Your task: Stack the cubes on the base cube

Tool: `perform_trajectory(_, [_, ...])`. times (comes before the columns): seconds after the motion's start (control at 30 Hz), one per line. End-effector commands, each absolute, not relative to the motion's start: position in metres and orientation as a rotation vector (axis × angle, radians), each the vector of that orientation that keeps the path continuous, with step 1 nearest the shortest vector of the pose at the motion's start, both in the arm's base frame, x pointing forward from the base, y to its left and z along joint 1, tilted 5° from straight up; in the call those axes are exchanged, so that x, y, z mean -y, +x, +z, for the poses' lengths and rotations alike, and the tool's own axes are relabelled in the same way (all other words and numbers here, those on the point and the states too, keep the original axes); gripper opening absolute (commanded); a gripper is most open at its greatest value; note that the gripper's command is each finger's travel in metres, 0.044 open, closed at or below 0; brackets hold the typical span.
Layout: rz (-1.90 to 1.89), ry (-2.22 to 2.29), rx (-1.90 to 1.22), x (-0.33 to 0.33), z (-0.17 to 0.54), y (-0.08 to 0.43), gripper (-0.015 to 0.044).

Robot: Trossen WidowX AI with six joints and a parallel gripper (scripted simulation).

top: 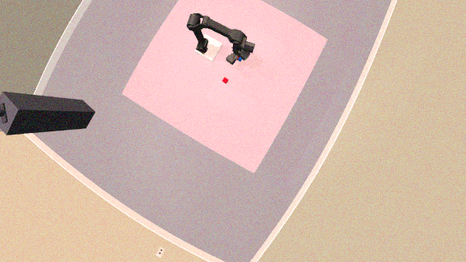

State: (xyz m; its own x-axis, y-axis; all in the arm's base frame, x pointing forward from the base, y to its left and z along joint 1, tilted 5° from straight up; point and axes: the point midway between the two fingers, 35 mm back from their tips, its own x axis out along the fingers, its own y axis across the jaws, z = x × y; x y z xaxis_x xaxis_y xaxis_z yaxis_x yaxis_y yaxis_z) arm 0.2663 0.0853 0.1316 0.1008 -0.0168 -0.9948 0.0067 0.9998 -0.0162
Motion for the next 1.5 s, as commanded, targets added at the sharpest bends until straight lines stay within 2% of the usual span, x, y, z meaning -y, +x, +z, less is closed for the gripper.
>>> perform_trajectory(0.0, [-0.085, 0.059, -1.468, -0.091, 0.129, 0.266, 0.0105])
perform_trajectory(0.73, [-0.526, 0.553, -1.398, -0.134, 0.112, 0.259, 0.0105])
perform_trajectory(1.47, [-0.544, 0.573, -1.393, -0.134, 0.095, 0.261, 0.0105])
